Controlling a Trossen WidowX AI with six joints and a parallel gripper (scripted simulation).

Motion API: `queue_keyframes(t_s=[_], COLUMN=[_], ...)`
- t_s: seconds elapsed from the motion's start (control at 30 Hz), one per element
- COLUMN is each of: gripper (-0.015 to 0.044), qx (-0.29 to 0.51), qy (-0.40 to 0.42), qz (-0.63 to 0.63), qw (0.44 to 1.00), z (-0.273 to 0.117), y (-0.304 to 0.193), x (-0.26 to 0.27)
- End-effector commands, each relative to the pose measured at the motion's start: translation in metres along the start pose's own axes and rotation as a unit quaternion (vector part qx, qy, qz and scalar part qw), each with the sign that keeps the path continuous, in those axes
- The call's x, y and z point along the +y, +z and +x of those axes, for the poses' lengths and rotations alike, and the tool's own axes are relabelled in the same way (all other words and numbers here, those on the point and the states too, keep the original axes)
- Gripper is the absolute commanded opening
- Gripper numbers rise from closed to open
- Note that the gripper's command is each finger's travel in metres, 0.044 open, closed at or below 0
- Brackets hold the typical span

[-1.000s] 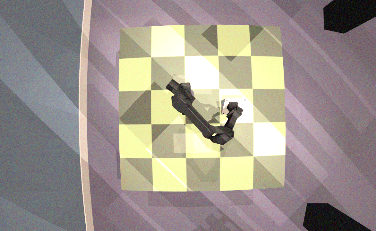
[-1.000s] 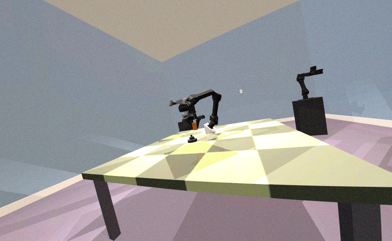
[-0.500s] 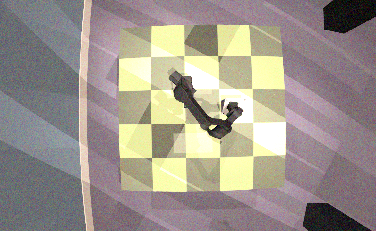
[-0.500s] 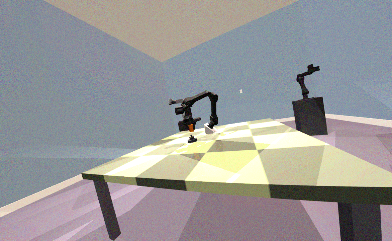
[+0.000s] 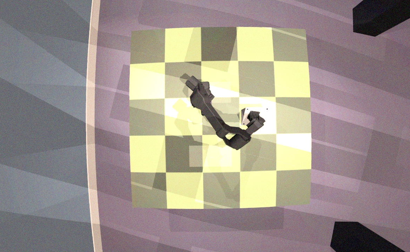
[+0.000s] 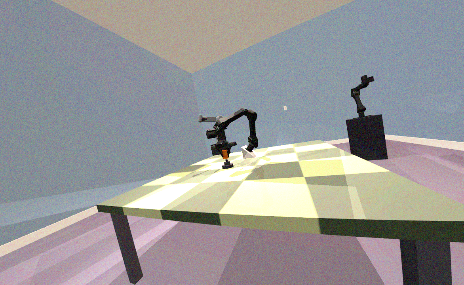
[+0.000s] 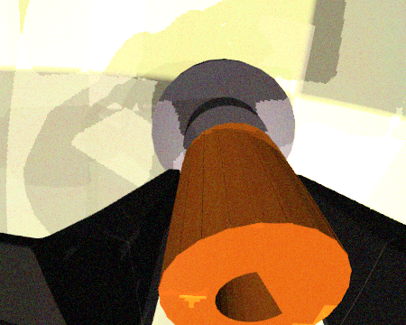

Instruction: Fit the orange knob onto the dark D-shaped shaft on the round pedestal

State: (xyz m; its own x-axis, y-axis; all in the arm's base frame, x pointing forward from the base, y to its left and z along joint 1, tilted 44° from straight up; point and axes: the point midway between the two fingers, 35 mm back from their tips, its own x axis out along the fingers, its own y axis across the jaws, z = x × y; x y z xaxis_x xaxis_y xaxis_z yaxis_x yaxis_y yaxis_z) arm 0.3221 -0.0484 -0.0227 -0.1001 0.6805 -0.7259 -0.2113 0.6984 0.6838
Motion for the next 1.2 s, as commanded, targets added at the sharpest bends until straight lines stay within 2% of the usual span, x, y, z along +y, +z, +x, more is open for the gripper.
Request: queue_keyframes(t_s=[0.0, 0.9, 1.17], gripper=[0.0, 0.0, 0.0], qx=[-0.001, -0.001, -0.001], qy=[0.002, 0.002, 0.001], qz=[0.004, 0.0, -0.104], qw=[1.0, 1.0, 0.995], z=[0.0085, 0.0036, 0.0037], y=[-0.0009, -0.0011, -0.0005], x=[0.0, 0.0018, 0.0002])
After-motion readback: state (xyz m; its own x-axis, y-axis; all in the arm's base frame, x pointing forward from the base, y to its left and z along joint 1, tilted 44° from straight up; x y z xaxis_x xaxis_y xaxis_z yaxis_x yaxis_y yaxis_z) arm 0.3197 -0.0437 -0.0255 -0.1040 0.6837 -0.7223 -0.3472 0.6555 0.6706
